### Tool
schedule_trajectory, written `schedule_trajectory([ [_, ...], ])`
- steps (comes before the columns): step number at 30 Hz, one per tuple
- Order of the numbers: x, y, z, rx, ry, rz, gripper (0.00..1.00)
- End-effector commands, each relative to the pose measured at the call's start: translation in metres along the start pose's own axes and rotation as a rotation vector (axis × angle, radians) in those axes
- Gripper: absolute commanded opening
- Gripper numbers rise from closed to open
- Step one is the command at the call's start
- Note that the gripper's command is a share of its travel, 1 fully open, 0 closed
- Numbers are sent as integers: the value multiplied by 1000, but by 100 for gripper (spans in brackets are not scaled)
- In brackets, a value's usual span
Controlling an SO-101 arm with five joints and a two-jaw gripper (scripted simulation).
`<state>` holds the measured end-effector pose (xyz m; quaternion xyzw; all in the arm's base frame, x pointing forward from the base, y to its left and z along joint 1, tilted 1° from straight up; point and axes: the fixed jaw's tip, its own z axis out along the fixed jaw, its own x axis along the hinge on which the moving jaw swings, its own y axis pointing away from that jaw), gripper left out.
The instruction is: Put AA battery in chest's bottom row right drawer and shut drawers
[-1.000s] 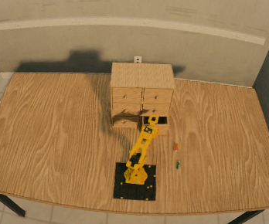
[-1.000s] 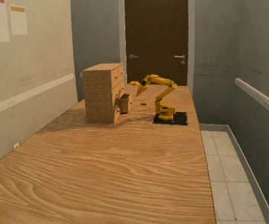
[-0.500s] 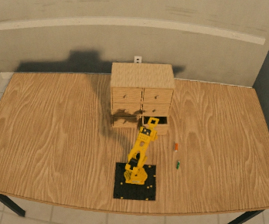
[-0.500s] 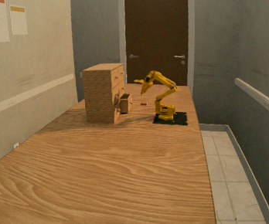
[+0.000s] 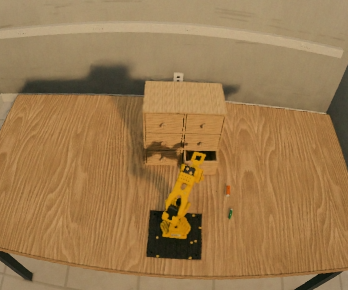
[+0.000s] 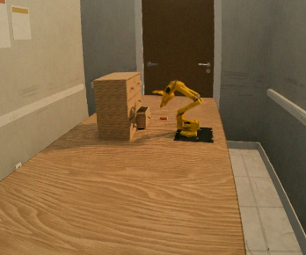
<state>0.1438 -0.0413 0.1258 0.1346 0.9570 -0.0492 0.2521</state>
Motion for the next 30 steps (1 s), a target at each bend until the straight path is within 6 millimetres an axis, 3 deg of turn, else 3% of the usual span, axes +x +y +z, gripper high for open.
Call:
schedule_trajectory([
  [1, -1, -1, -3, 4, -12, 17, 21],
  [21, -1, -1, -3, 4, -12, 17, 21],
  [30, -41, -3, -82, 19, -447, 24, 21],
])
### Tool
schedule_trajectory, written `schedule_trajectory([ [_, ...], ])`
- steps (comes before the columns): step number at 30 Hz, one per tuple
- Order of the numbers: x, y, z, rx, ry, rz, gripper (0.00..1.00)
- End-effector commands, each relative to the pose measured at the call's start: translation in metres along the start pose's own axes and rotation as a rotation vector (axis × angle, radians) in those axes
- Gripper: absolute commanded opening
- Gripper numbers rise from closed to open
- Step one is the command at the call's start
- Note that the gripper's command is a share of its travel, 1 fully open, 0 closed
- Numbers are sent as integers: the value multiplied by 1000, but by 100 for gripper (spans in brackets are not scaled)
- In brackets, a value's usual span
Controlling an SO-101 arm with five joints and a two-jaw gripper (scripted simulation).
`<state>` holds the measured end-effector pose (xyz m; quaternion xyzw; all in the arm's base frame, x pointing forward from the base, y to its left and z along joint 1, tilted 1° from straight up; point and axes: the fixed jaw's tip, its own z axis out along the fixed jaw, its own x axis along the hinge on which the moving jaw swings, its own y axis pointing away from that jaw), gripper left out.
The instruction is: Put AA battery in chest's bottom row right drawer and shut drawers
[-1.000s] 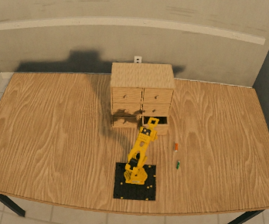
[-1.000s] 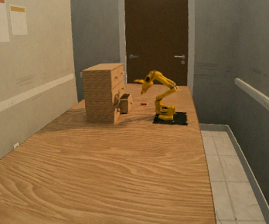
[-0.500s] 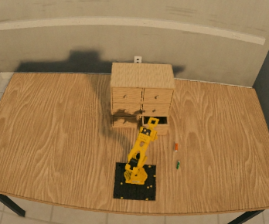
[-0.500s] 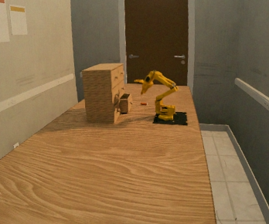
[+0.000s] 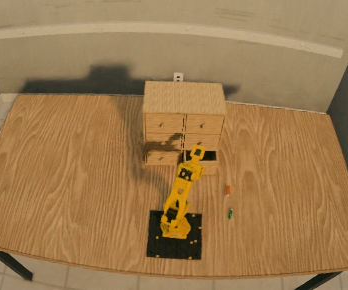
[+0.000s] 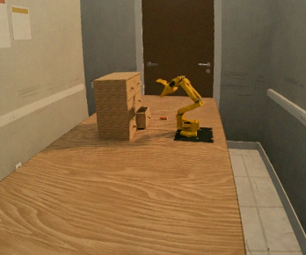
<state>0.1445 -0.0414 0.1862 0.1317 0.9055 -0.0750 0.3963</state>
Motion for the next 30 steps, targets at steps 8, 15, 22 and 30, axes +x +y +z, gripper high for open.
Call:
schedule_trajectory([
  [8, -39, -2, -77, 12, -405, 20, 21],
  [15, -39, -2, -77, 12, -405, 20, 21],
  [22, -39, -2, -77, 12, -405, 20, 21],
  [30, -38, -21, -77, 154, -400, 104, 21],
])
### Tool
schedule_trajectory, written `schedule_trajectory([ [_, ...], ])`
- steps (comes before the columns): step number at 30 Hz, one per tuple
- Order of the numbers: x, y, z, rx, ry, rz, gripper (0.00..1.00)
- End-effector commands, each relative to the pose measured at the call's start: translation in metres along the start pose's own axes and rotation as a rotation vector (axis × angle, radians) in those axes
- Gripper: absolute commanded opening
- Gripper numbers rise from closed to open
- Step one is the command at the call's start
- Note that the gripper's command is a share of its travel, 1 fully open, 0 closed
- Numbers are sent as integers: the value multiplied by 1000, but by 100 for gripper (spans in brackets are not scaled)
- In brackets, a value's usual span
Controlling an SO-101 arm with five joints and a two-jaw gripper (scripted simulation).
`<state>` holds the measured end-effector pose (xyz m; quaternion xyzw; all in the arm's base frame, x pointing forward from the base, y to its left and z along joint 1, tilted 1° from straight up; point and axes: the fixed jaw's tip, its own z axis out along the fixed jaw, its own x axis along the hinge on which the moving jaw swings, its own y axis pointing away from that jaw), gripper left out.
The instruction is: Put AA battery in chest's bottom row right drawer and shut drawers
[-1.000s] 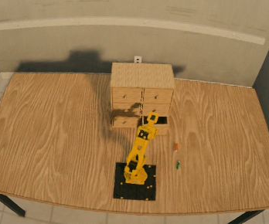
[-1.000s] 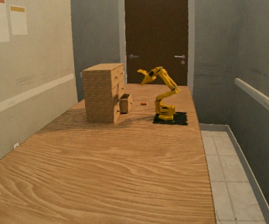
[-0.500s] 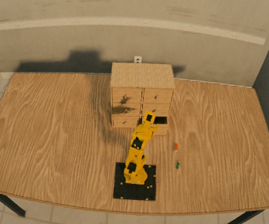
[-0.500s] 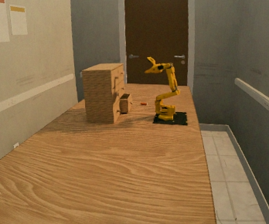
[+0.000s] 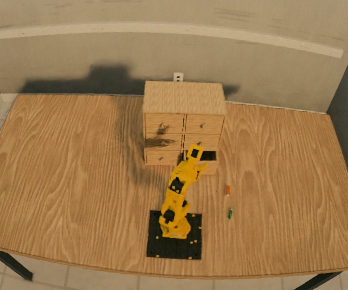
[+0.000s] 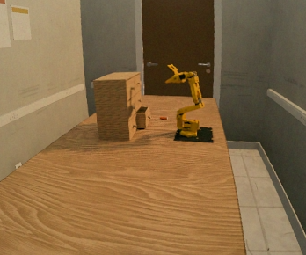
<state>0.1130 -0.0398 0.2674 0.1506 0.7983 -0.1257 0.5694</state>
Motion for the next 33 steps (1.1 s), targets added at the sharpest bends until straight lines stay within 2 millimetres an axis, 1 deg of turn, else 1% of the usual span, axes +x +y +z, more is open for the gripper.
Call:
schedule_trajectory([
  [1, 1, -15, 0, 116, 12, 49, 21],
  [10, 4, -49, -6, 395, 20, 144, 21],
  [12, 4, -49, -6, 395, 20, 144, 21],
  [14, 5, -57, -9, 457, 21, 165, 21],
  [29, 5, -57, -9, 460, 21, 167, 21],
  [33, 6, -60, -4, 452, 83, 55, 21],
])
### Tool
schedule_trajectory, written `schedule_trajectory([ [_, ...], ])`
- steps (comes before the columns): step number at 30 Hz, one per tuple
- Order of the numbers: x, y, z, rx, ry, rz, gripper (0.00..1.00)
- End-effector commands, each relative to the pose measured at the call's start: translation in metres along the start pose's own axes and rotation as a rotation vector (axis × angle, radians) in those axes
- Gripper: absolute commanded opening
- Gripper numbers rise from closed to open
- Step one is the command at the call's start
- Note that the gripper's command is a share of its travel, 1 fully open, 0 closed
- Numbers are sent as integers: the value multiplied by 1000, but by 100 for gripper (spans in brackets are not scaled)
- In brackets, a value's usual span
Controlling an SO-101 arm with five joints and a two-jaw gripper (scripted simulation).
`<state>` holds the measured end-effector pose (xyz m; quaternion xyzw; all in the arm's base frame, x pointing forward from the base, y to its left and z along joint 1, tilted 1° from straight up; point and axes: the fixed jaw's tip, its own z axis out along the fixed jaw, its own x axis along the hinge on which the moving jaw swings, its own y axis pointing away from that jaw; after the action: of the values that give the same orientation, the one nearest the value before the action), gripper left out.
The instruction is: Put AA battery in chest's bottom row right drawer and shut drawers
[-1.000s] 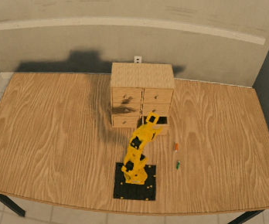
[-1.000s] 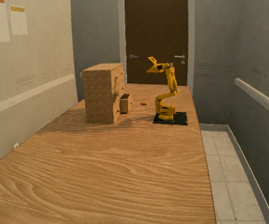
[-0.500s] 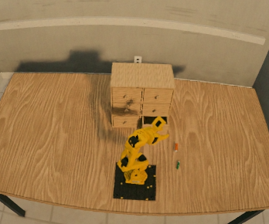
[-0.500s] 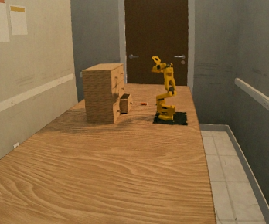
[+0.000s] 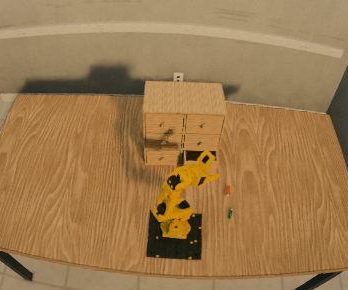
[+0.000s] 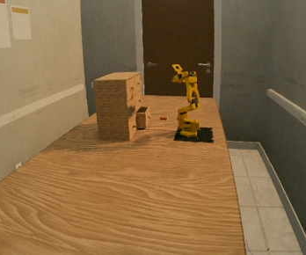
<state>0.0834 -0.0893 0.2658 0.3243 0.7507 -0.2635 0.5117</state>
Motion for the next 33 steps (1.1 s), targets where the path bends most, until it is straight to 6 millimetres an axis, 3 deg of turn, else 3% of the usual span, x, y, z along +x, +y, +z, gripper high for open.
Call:
schedule_trajectory([
  [1, 0, -1, 6, 3, 36, -104, 21],
  [33, 10, -5, 53, -147, 254, -951, 21],
])
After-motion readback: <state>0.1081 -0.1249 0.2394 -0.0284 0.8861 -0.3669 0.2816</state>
